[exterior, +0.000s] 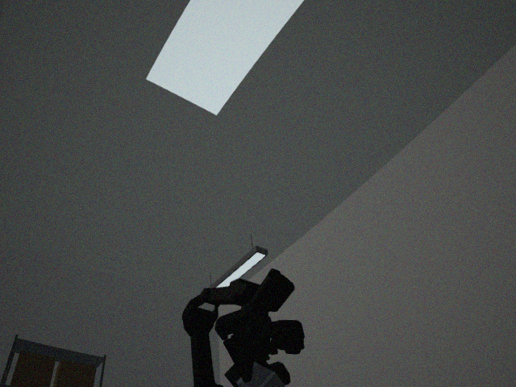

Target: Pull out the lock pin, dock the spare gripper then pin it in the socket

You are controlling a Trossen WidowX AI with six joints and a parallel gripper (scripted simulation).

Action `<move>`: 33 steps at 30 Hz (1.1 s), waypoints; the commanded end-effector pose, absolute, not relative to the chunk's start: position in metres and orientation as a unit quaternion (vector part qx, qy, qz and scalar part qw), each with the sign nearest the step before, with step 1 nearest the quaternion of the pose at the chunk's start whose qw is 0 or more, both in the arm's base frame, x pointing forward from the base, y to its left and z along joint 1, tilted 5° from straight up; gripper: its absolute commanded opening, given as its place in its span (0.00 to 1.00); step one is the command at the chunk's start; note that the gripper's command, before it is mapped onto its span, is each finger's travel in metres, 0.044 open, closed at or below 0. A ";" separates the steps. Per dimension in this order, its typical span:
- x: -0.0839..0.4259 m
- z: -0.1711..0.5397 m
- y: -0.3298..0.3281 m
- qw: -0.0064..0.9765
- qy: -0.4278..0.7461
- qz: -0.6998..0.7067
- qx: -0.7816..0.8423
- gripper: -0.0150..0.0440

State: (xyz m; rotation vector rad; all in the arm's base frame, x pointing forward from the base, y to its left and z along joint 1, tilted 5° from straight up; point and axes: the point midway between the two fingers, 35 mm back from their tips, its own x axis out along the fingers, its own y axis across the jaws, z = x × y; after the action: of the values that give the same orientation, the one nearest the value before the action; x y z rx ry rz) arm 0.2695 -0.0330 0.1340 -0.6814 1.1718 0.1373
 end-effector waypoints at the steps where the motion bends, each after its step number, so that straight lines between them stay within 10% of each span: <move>1: 0.269 0.142 -0.030 0.768 0.540 0.064 -0.339 0.25; 33: 0.232 0.160 -0.004 0.620 0.565 0.088 -0.537 0.25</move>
State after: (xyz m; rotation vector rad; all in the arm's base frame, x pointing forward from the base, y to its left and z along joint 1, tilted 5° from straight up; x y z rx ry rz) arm 0.2332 -0.0044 0.1551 -1.1860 1.3000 0.2046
